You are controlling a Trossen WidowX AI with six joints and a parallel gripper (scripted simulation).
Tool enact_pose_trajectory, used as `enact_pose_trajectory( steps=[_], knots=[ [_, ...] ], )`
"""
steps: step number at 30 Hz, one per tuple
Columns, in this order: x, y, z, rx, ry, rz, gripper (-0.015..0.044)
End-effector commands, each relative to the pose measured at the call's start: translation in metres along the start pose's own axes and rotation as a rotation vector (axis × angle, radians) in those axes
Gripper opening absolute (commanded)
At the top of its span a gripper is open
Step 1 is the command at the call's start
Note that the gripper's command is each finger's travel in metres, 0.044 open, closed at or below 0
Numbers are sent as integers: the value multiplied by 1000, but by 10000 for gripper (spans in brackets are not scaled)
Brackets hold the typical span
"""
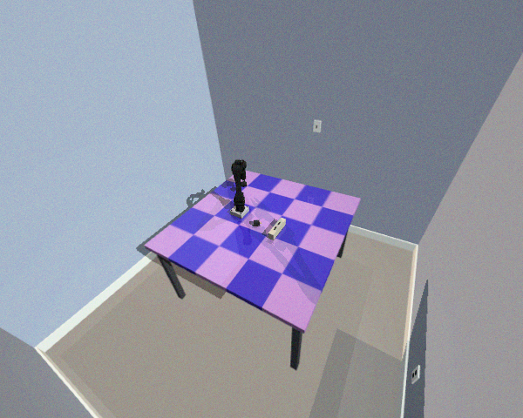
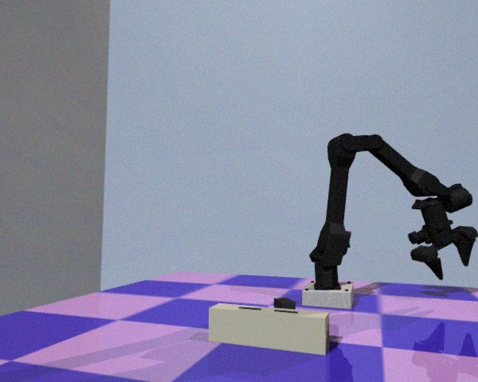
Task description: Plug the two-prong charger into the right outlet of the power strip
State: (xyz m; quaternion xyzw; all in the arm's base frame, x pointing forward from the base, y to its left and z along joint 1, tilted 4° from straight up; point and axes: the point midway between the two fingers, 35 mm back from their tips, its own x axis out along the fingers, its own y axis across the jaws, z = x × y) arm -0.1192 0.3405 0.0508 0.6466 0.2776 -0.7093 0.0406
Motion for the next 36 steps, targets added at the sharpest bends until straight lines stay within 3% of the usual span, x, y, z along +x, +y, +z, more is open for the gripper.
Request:
enact_pose_trajectory(
  steps=[1, 36],
  knots=[
    [-3, 9, -20, 79, 25, 15, 440],
    [-39, 86, -145, 655, 175, 59, 440]
  ],
)
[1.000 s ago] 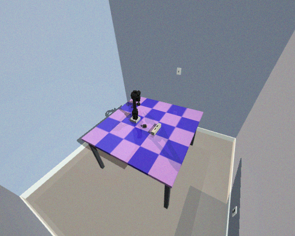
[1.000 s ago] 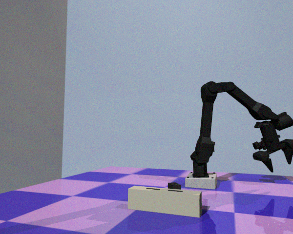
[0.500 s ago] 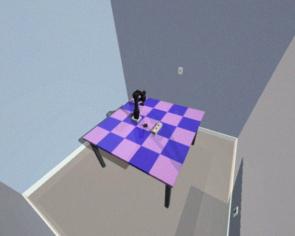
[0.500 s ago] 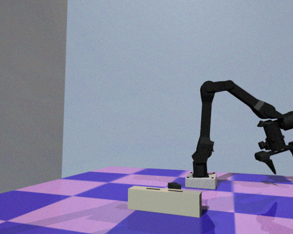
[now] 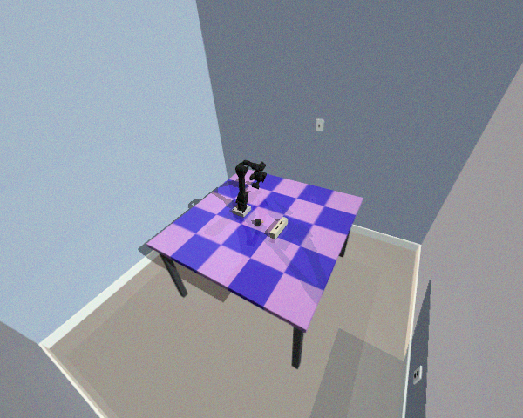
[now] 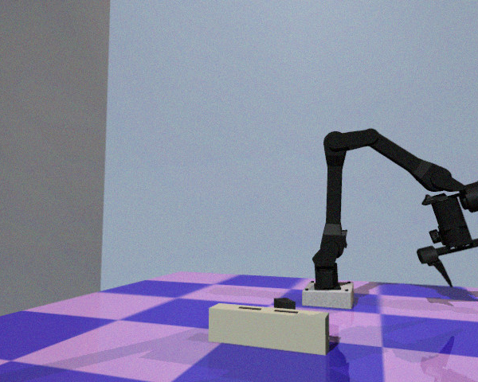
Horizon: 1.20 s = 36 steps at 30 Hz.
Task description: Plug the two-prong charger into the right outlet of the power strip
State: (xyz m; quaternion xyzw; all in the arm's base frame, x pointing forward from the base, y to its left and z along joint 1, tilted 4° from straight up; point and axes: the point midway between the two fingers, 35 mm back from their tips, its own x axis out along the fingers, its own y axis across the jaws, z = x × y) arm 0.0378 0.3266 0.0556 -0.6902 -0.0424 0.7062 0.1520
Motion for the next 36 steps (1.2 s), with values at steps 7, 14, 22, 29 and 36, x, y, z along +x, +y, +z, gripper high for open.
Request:
enact_pose_trajectory(
  steps=[7, 14, 22, 29, 36],
  knots=[
    [-8, 8, -44, 174, 45, 5, 440],
    [-13, 16, -71, 288, 74, 7, 440],
    [-19, 29, -99, 400, 93, 15, 440],
    [-25, 42, -122, 511, 116, 21, 440],
    [-31, 56, -144, 627, 142, 24, 440]
  ],
)
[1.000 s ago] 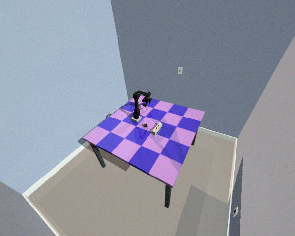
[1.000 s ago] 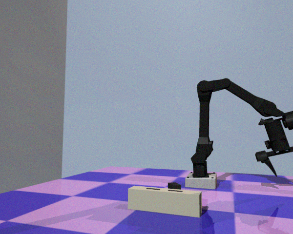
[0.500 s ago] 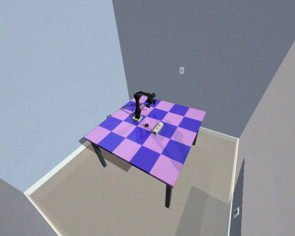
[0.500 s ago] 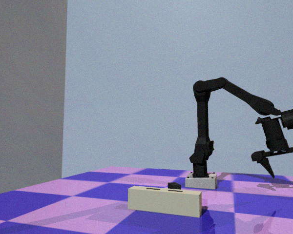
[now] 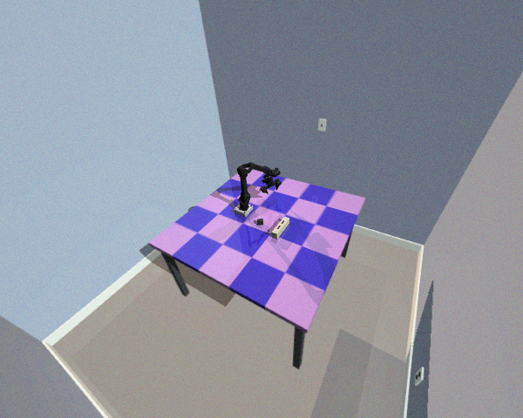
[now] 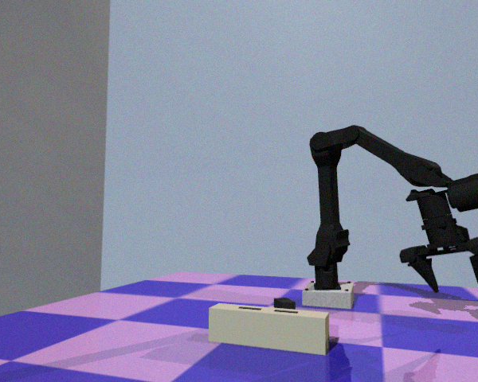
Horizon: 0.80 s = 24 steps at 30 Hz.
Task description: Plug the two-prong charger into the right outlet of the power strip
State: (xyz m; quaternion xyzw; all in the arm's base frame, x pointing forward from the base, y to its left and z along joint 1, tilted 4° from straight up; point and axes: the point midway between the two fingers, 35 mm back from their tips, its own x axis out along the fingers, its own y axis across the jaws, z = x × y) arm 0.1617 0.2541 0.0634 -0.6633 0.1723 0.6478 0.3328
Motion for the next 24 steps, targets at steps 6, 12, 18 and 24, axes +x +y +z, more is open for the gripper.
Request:
enact_pose_trajectory(
  steps=[6, 12, 18, 24],
  knots=[
    [-5, 3, -36, 163, 35, 4, 440],
    [-9, 7, -58, 262, 55, 7, 440],
    [-12, 12, -80, 361, 77, 10, 440],
    [-16, 19, -101, 461, 99, 13, 440]
  ],
)
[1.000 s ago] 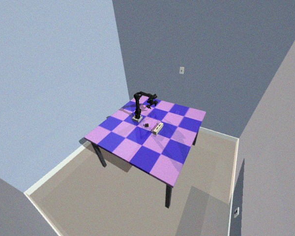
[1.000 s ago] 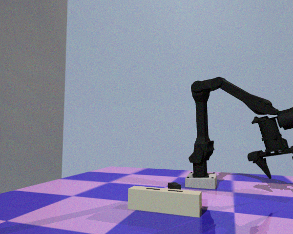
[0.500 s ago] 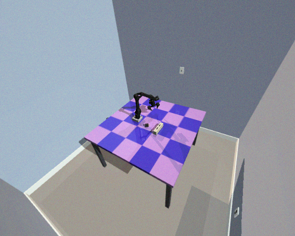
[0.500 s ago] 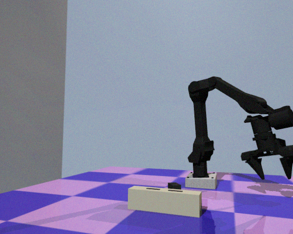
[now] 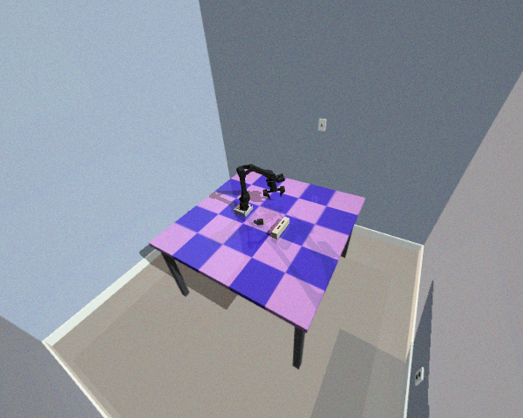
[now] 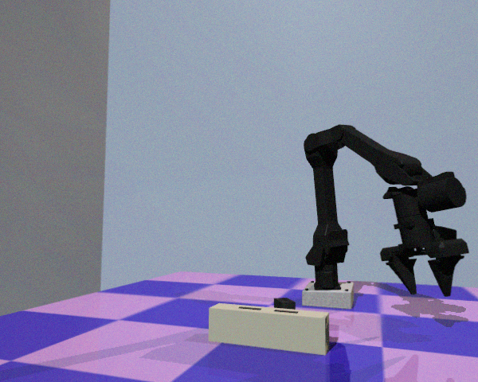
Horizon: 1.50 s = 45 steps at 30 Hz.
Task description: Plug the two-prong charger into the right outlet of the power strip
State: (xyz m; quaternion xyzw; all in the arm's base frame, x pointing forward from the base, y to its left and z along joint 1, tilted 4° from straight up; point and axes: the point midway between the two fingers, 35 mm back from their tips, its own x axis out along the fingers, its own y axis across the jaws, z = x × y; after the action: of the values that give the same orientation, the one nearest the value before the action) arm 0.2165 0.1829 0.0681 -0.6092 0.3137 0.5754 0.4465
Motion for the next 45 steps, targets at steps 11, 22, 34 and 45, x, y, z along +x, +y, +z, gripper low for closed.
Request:
enact_pose_trajectory(
  steps=[11, 22, 34, 45],
  knots=[
    [-6, 1, -54, 197, 58, 1, 440],
    [-11, 8, -92, 365, 96, 6, 440],
    [-18, 21, -131, 576, 134, 15, 440],
    [-26, 39, -162, 769, 167, 23, 440]
  ],
)
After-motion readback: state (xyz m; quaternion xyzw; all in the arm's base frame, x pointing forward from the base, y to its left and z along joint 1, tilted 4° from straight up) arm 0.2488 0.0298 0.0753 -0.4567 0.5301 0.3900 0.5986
